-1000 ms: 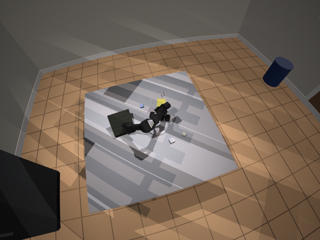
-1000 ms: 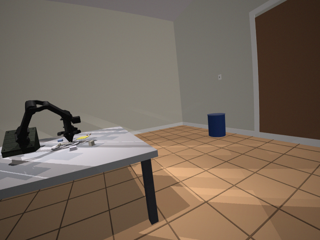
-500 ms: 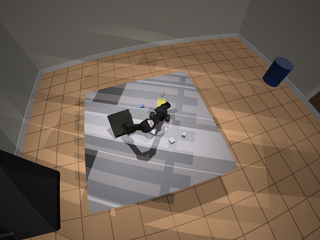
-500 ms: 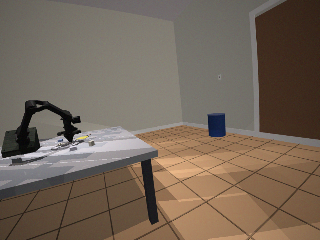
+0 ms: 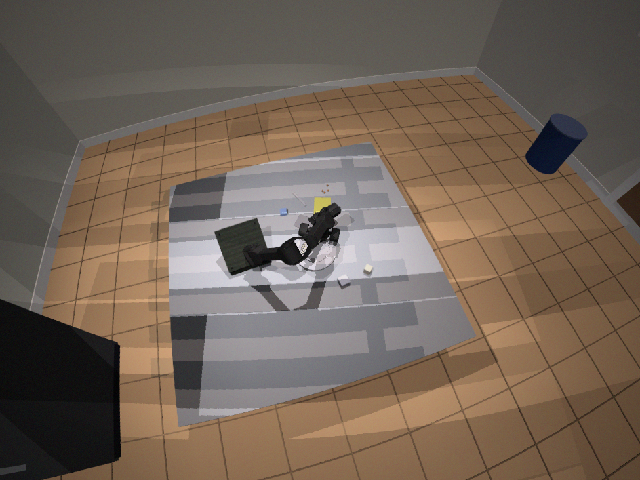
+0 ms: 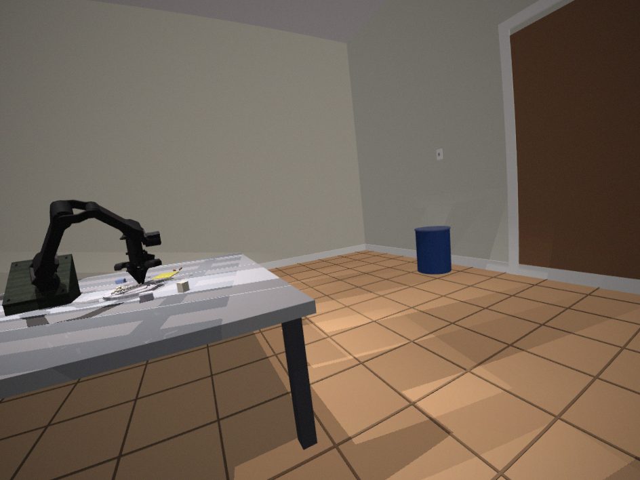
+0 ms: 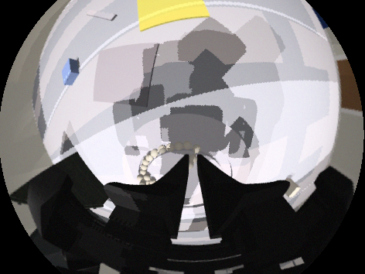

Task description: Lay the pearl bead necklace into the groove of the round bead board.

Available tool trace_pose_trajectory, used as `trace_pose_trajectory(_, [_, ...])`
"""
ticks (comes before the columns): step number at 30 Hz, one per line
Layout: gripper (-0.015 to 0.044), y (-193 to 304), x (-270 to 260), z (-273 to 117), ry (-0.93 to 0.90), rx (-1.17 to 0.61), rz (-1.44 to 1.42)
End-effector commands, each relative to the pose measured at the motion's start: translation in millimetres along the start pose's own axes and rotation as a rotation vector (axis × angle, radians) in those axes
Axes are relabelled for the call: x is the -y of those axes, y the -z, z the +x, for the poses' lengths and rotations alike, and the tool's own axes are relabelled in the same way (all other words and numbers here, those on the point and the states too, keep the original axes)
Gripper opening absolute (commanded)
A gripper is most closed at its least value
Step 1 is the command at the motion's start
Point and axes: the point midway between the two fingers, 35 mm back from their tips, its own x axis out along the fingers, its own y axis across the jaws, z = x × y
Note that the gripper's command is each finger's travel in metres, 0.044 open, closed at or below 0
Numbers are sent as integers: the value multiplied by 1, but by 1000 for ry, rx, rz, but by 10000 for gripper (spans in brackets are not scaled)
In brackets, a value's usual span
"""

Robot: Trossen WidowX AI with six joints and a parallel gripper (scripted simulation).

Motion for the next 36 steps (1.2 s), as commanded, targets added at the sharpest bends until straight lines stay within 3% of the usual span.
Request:
trace_pose_trajectory(1, [0,0,1,-3,6,1,4])
trace_pose_trajectory(24, [0,-7,17,5,7,1,4])
trace_pose_trajectory(36, [315,-8,18,1,9,13,12])
